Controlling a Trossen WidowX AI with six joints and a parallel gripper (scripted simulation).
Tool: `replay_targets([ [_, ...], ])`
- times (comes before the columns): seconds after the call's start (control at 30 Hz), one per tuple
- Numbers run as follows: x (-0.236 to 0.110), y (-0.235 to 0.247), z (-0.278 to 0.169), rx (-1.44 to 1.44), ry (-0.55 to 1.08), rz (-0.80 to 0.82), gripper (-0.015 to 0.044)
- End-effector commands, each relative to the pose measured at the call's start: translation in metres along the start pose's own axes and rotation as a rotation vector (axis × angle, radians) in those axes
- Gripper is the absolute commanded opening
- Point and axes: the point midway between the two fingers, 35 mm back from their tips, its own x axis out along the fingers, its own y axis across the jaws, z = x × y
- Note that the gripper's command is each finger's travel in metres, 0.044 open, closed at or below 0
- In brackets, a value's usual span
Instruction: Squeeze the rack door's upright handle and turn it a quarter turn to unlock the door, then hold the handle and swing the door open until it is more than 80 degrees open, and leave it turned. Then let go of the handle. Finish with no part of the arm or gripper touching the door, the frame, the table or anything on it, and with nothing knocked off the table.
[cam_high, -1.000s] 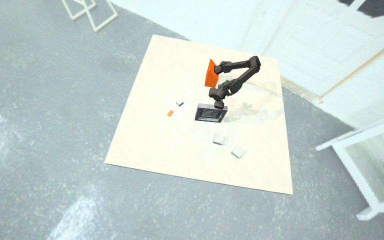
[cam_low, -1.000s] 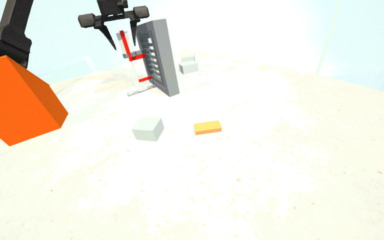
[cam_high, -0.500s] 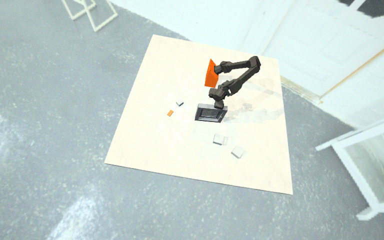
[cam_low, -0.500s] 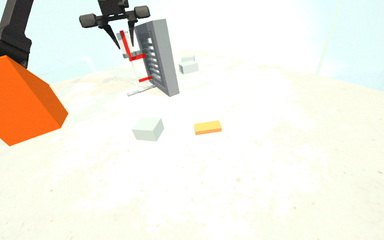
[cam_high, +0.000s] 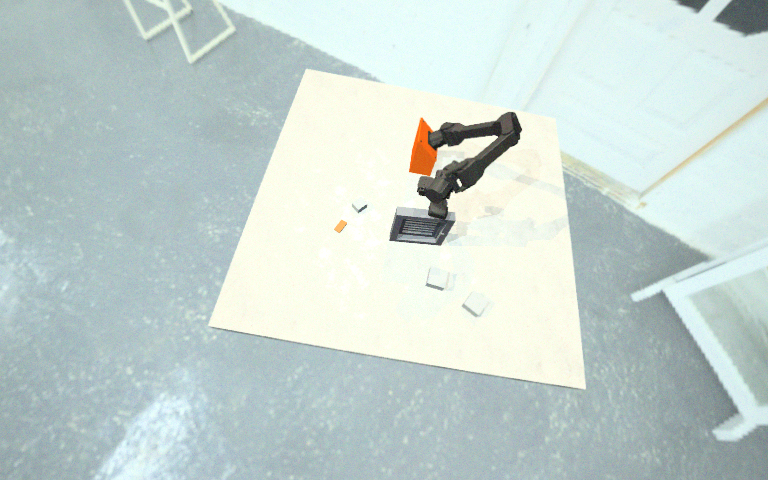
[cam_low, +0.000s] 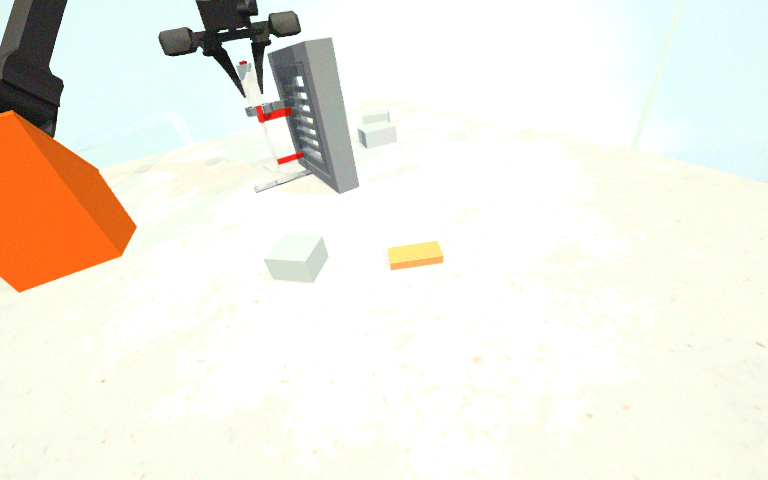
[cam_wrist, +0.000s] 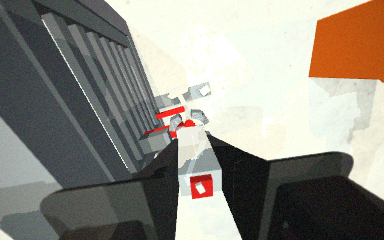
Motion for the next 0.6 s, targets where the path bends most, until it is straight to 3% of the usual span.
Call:
replay_targets([
  [0.0,0.0,0.0,-0.0001,0.004,0.002,0.0,0.006],
  [0.23,0.0,0.0,-0.0001,0.004,0.002,0.0,0.0014],
  [0.57,-0.0001,-0.0038,0.0028,-0.121,0.002,0.0,0.0014],
])
